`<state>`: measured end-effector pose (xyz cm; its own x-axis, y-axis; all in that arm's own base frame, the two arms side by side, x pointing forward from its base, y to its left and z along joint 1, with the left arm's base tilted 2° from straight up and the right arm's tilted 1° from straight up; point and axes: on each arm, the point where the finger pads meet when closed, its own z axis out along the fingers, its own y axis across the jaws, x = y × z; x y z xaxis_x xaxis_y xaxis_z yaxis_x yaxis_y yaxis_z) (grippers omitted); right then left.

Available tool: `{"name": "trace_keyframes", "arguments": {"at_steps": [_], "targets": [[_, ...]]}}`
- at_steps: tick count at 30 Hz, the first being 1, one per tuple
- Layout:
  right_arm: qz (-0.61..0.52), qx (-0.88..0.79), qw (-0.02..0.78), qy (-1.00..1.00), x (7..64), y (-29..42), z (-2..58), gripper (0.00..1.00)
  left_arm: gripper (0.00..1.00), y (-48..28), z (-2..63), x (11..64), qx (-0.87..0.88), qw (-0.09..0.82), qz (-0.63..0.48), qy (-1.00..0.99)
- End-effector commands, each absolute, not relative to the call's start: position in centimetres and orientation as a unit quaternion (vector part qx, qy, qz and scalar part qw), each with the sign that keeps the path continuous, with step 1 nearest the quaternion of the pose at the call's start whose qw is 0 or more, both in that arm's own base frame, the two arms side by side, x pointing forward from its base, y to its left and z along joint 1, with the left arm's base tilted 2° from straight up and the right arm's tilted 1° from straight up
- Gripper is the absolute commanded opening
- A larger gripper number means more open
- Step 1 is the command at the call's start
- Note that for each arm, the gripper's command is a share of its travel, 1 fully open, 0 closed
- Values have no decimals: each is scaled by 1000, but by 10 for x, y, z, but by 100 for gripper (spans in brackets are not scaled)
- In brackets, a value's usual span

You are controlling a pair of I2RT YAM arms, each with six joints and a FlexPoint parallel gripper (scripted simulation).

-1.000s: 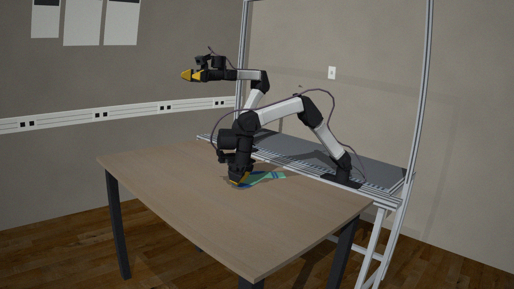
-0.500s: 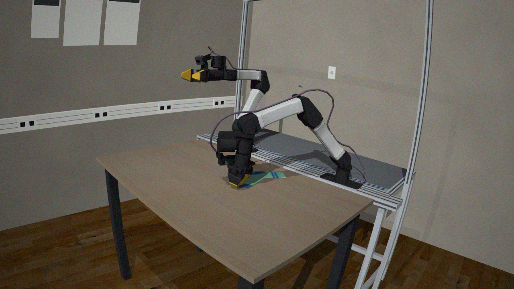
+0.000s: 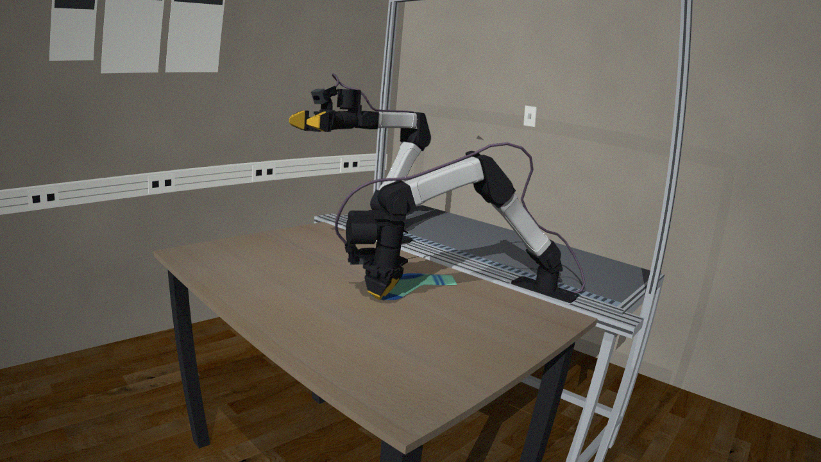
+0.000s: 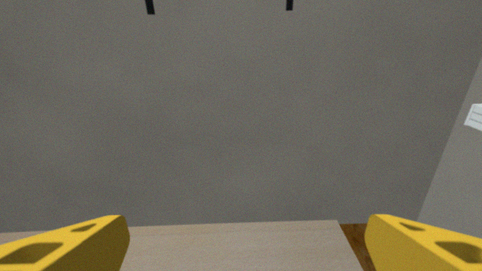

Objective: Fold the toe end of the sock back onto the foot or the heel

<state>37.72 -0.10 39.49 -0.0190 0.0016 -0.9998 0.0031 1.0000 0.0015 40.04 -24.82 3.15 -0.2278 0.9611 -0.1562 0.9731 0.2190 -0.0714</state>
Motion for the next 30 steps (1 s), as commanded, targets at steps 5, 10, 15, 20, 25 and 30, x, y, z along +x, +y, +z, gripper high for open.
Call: {"name": "trace_keyframes", "arguments": {"at_steps": [5,10,15,20,25,30], "targets": [[0,0,707,707,375,0,402,100,22,-250,23,396,625,20,-93,775],[0,0,707,707,375,0,402,100,19,-251,17,386,627,1,-103,772],[0,0,707,707,375,0,402,100,15,-247,21,385,623,-19,-130,771],[0,0,707,707,375,0,402,100,12,-251,14,381,627,-22,-125,768],[0,0,707,707,375,0,402,100,10,-247,8,375,619,-38,-116,776],[0,0,707,707,375,0,402,100,7,-246,6,372,623,-41,-118,773]]}}
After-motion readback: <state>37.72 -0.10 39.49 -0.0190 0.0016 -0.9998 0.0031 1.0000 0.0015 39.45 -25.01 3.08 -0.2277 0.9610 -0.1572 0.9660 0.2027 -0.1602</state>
